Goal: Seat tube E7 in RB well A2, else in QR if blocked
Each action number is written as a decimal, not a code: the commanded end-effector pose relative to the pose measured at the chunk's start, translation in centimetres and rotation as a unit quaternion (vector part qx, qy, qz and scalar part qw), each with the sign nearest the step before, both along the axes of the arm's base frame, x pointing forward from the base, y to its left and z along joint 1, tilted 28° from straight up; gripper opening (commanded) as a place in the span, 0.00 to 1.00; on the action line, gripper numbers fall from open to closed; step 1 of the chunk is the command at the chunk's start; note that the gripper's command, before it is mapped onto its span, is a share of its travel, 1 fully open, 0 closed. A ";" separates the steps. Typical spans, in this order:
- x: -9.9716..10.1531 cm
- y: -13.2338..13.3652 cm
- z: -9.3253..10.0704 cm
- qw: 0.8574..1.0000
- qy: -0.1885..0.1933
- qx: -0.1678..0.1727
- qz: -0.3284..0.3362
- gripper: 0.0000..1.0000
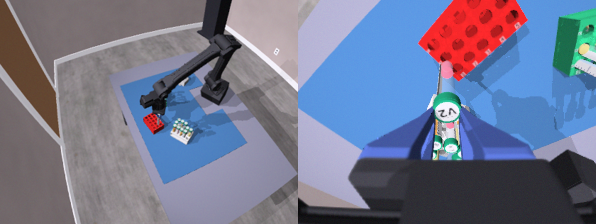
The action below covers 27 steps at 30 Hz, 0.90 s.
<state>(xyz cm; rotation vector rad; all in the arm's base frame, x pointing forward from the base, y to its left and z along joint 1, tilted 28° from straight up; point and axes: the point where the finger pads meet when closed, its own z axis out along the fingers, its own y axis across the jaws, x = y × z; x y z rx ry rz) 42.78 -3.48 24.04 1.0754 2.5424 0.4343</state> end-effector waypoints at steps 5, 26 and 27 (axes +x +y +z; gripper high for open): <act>2.7 -0.1 3.4 0.999 -0.042 -0.007 -0.001 0.00; 3.1 0.0 2.9 0.999 -0.042 -0.007 -0.001 0.00; 3.1 0.0 2.8 0.999 -0.042 -0.007 0.000 0.00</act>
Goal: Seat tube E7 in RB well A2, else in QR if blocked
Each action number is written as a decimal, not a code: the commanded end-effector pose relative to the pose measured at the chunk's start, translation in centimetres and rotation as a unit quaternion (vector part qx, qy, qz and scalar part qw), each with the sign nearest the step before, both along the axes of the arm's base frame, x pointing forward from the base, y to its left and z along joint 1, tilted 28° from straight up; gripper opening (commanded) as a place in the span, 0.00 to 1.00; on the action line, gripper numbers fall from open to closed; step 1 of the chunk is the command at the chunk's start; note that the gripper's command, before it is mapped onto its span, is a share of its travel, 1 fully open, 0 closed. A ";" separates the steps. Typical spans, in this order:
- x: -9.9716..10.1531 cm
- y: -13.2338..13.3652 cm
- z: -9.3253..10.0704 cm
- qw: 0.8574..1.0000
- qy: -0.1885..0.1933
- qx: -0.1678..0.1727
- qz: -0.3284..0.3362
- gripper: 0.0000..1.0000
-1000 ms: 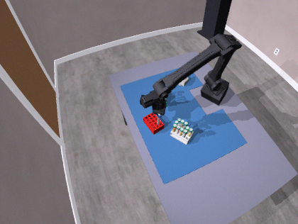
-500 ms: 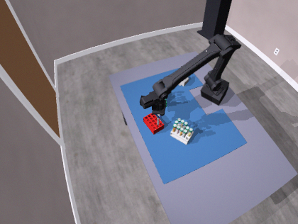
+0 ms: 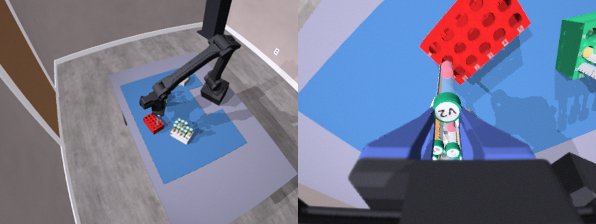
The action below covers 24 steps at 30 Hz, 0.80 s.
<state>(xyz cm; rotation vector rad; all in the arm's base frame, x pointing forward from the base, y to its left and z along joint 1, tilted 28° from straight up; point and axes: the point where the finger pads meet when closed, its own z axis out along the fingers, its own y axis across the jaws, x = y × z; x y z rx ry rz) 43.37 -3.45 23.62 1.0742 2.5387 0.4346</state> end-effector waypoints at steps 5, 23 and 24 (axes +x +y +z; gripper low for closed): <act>2.5 -0.1 3.0 0.999 -0.040 -0.006 -0.001 0.00; 0.3 0.4 1.2 0.999 -0.033 -0.005 0.000 0.00; 0.3 0.4 1.2 0.999 -0.033 -0.005 0.000 0.00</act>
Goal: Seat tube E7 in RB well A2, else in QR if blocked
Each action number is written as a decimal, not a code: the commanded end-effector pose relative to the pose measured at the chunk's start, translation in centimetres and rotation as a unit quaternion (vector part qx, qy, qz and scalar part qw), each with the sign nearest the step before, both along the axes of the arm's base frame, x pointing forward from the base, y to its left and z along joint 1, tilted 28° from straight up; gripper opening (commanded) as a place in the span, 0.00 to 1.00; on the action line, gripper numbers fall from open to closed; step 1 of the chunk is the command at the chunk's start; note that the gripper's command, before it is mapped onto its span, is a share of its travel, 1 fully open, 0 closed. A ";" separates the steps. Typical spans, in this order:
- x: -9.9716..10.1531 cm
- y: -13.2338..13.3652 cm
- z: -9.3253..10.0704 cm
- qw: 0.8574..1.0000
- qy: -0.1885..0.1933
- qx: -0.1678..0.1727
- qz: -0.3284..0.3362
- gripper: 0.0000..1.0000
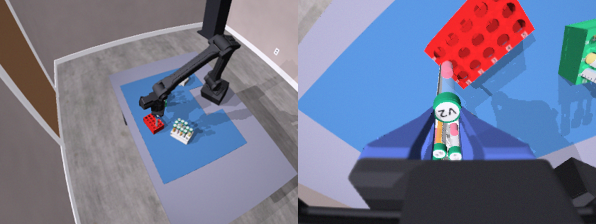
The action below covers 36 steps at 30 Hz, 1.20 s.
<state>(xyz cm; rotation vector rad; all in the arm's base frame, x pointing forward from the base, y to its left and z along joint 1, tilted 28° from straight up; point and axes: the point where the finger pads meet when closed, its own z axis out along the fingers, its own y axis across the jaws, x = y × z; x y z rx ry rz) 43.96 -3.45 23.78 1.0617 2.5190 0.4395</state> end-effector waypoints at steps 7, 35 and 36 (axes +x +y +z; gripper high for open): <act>-0.5 0.5 0.7 1.000 -0.021 -0.003 0.000 0.00; -0.1 0.4 -1.8 1.000 -0.003 0.000 -0.001 0.00; 0.0 0.5 -1.9 1.000 -0.003 0.000 -0.001 0.00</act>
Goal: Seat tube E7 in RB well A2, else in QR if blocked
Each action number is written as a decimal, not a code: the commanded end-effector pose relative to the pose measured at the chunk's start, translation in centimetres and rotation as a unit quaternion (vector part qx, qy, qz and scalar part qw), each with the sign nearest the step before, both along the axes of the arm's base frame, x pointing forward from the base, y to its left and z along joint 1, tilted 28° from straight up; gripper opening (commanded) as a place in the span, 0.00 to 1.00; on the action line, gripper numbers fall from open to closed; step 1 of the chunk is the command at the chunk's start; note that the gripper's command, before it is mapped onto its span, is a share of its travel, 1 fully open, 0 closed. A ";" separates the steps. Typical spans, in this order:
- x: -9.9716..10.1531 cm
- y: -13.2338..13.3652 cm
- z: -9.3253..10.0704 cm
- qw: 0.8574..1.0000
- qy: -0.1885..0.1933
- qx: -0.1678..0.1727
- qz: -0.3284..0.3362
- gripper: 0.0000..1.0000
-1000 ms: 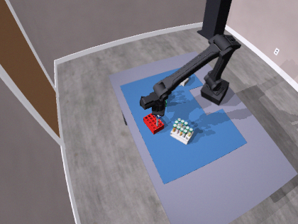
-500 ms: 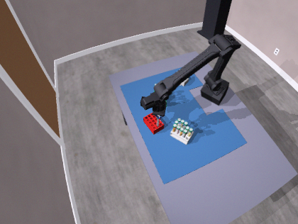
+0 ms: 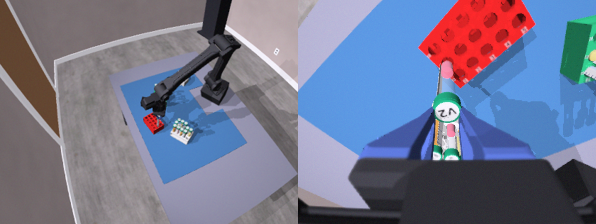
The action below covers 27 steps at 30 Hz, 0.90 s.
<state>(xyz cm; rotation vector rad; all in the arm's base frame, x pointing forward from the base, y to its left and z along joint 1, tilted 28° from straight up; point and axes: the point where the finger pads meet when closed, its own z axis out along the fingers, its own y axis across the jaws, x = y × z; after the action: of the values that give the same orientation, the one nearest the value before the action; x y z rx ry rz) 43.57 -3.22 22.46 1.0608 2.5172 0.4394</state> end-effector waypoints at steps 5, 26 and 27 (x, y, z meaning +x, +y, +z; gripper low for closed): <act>0.5 0.3 -0.8 1.000 -0.002 0.000 0.000 0.00; 1.0 0.3 -1.6 1.000 -0.002 0.000 -0.001 0.00; 1.0 0.4 -1.7 1.000 -0.002 0.000 -0.001 0.00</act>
<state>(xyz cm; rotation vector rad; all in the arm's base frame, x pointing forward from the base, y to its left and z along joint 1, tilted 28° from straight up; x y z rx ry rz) 44.19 -3.14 21.44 1.0606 2.5170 0.4396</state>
